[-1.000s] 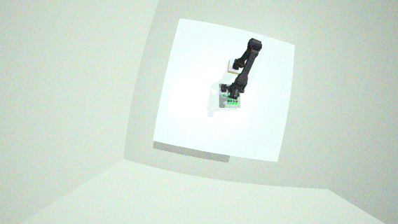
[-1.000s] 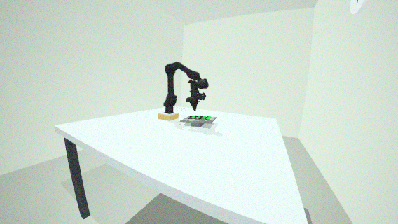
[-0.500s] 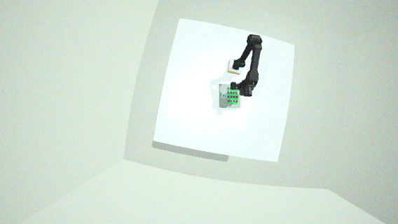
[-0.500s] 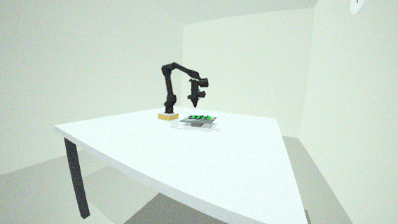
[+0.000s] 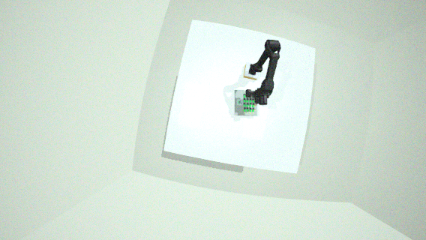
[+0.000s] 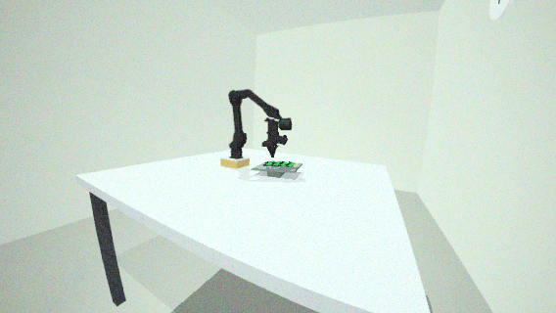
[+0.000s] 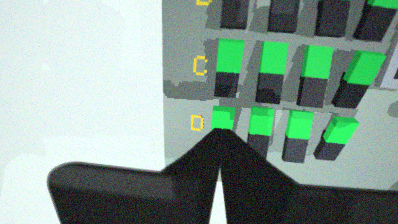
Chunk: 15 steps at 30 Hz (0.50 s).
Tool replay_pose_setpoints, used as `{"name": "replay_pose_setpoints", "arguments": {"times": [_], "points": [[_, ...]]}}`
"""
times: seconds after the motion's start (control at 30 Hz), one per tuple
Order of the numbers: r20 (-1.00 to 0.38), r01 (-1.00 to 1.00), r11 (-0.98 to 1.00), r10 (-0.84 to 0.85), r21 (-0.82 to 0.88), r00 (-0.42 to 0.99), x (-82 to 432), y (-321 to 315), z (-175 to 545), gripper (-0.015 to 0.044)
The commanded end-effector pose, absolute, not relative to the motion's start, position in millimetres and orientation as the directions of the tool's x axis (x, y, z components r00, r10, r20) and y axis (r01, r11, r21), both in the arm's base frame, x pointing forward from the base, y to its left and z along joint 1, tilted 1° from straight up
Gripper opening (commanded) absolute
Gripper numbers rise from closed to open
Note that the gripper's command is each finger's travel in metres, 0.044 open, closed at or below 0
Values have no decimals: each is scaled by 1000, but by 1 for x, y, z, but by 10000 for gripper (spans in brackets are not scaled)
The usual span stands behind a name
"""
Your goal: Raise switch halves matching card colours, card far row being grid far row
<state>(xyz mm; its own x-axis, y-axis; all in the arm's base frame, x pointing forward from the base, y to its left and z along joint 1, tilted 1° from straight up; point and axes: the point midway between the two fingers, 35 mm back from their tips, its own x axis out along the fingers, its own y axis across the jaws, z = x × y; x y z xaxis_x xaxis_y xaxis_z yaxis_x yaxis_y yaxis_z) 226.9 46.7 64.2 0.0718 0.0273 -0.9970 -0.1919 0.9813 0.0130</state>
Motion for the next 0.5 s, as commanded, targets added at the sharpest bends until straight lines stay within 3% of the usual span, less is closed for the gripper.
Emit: {"name": "replay_pose_setpoints", "arguments": {"times": [0.0, 0.47], "points": [[-997, -187, 982, 22, 8, 73, 228, 46, 60, 0], [-997, -187, 982, 22, 8, 73, 229, 47, 48, 0]]}}
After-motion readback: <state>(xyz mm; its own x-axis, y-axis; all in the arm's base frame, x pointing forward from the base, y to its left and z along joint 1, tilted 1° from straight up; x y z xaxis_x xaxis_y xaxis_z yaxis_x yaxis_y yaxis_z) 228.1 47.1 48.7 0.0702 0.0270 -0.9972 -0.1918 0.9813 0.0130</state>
